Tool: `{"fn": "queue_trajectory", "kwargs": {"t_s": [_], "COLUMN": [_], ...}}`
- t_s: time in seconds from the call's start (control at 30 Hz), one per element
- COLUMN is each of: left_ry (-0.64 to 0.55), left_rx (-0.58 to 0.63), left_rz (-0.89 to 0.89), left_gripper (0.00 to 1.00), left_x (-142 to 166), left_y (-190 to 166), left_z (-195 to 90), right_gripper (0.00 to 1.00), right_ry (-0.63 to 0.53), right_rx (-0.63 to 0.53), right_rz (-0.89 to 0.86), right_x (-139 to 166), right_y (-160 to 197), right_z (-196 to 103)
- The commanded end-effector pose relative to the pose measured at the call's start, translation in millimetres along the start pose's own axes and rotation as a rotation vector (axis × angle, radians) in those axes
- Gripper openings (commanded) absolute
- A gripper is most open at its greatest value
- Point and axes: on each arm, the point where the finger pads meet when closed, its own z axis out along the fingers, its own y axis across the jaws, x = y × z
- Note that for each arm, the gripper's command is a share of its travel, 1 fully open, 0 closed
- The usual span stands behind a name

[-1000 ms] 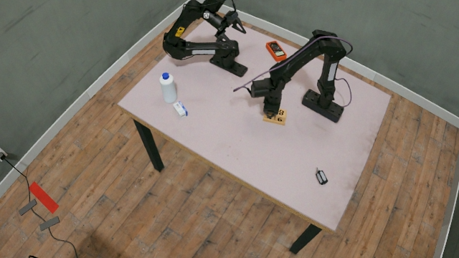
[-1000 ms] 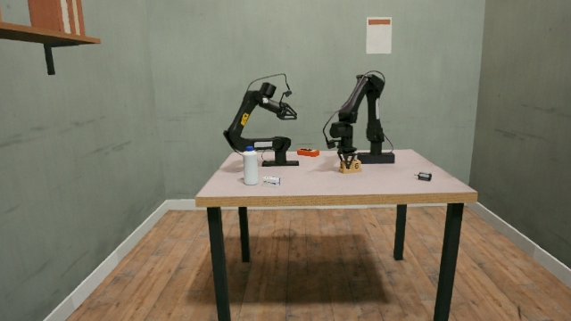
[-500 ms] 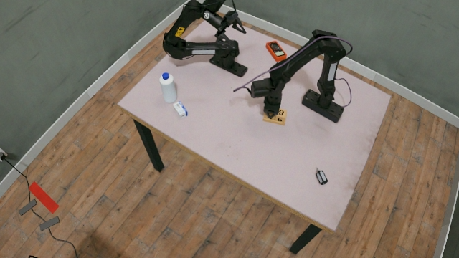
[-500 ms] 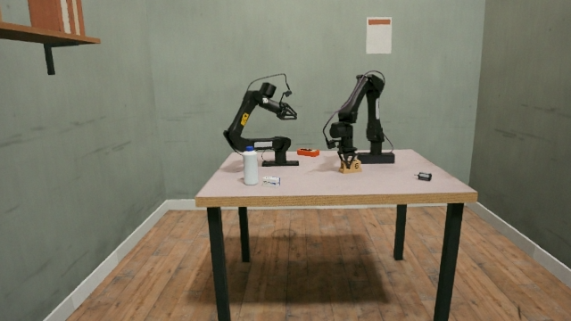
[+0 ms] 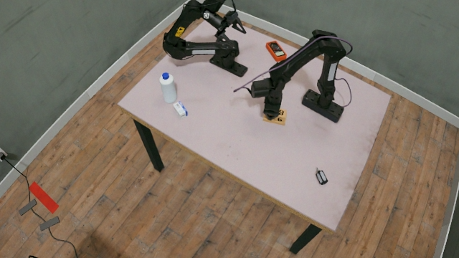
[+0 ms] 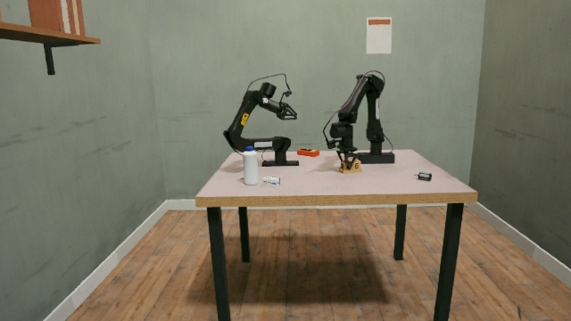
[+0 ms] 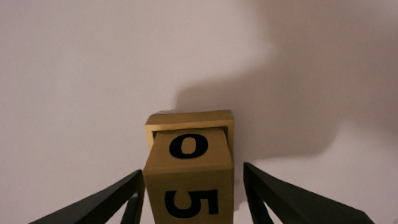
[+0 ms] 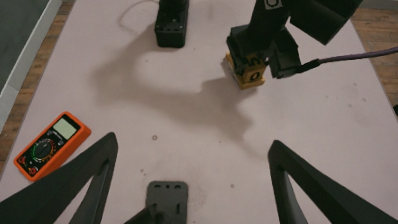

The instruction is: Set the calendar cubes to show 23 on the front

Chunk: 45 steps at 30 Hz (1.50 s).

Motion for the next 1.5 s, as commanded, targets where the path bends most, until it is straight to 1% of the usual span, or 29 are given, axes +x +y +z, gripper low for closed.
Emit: {"fn": "queue_trajectory", "kwargs": {"t_s": [0.0,0.27,0.47,0.53,0.67,0.73,0.87,1.0,1.1,1.17,1.2,1.33,1.4,1.47], "left_ry": [-0.042,-0.061,-0.061,-0.060,-0.060,-0.060,-0.060,-0.022,-0.014,-0.039,-0.059,-0.096,-0.140,-0.186], "left_rx": [-0.019,-0.023,-0.023,-0.025,-0.026,-0.026,-0.026,-0.007,-0.004,-0.005,-0.010,-0.018,-0.027,-0.036], "left_rz": [0.002,0.006,0.011,0.009,0.013,0.013,0.006,0.005,0.003,-0.029,-0.050,-0.103,-0.175,-0.256], "left_gripper": [0.69,0.69,0.69,0.69,0.69,0.69,0.69,0.69,0.69,0.92,1.00,1.00,1.00,1.00], "left_x": [-15,-18,-17,-15,-14,-14,-10,-4,-3,-7,-8,-10,-7,3], "left_y": [2,1,1,5,4,4,4,3,3,3,3,4,4,2], "left_z": [-14,-22,-37,-41,-71,-71,-100,-87,-84,-86,-84,-84,-84,-84], "right_gripper": [1.00,1.00,1.00,1.00,1.00,1.00,1.00,1.00,1.00,1.00,1.00,1.00,1.00,1.00], "right_ry": [-0.021,-0.021,-0.021,-0.021,-0.021,-0.021,-0.021,-0.021,-0.021,-0.021,-0.021,-0.021,-0.021,-0.021], "right_rx": [0.000,0.000,0.000,0.000,0.000,0.000,0.000,0.000,0.000,0.000,0.000,0.000,0.000,0.000], "right_rz": [0.015,0.015,0.015,0.015,0.015,0.015,0.015,0.015,0.015,0.015,0.015,0.015,0.015,0.015], "right_x": [-3,-3,-3,-3,-3,-3,-3,-3,-3,-3,-3,-3,-3,-3], "right_y": [-3,-3,-3,-3,-3,-3,-3,-3,-3,-3,-3,-3,-3,-3], "right_z": [-4,-4,-4,-4,-4,-4,-4,-4,-4,-4,-4,-4,-4,-4]}}
